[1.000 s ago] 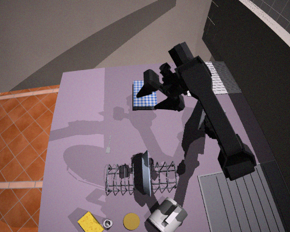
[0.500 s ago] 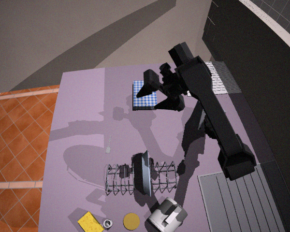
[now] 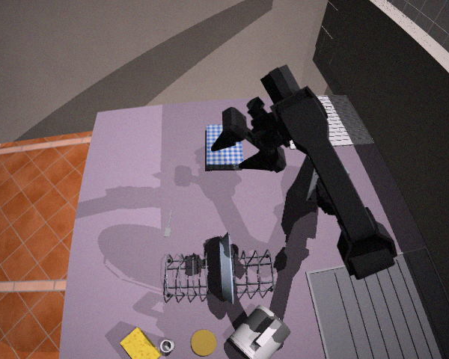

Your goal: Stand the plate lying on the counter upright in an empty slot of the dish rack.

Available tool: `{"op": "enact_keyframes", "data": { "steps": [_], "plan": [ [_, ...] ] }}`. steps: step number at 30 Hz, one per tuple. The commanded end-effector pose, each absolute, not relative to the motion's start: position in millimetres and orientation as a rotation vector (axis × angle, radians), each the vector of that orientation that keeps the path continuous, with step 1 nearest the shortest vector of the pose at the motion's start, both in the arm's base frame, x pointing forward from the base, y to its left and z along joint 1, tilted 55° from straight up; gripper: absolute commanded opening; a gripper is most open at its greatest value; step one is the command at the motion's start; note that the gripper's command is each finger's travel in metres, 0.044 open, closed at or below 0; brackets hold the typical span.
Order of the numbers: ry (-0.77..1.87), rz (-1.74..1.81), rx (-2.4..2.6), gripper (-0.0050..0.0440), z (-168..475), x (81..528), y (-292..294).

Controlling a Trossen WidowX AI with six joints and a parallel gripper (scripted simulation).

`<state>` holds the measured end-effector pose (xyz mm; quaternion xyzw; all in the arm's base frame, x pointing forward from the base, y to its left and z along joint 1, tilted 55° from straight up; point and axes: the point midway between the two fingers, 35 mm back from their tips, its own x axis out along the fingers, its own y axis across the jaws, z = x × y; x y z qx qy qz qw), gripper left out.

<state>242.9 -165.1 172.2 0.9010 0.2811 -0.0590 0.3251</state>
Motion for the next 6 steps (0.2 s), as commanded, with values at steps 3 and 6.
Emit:
{"op": "enact_keyframes", "data": {
  "steps": [3,6],
  "plan": [
    [0.738,-0.155,2.362,0.044,172.1,242.9,-165.0],
    [0.738,-0.155,2.362,0.044,172.1,242.9,-165.0]
  ]
}}
